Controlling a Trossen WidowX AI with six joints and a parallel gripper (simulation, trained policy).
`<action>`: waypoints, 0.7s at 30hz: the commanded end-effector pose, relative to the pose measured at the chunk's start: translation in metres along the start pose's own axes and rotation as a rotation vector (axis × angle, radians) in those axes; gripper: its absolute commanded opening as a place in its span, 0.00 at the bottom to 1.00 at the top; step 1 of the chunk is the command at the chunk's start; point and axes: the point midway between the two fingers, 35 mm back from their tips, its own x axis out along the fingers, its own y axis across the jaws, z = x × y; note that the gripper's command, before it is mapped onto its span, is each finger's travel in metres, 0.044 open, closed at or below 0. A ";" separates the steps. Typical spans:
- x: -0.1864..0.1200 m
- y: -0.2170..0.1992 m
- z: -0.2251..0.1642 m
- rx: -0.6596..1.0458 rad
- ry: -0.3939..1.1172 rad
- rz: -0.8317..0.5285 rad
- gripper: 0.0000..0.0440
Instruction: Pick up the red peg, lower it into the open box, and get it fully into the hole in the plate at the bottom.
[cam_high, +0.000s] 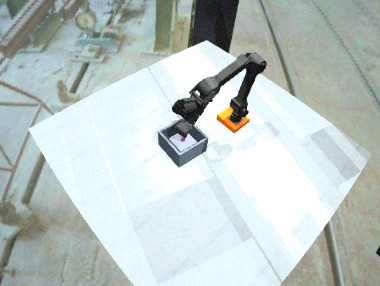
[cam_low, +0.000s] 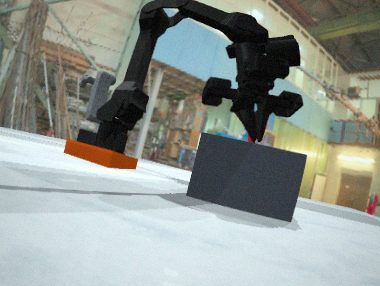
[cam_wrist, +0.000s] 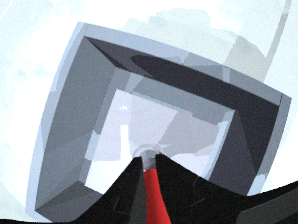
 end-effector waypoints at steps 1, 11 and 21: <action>0.010 0.002 0.004 0.002 0.017 -0.005 0.01; 0.043 -0.001 0.007 -0.038 0.060 -0.066 0.27; 0.054 0.008 0.029 -0.062 0.061 -0.091 0.27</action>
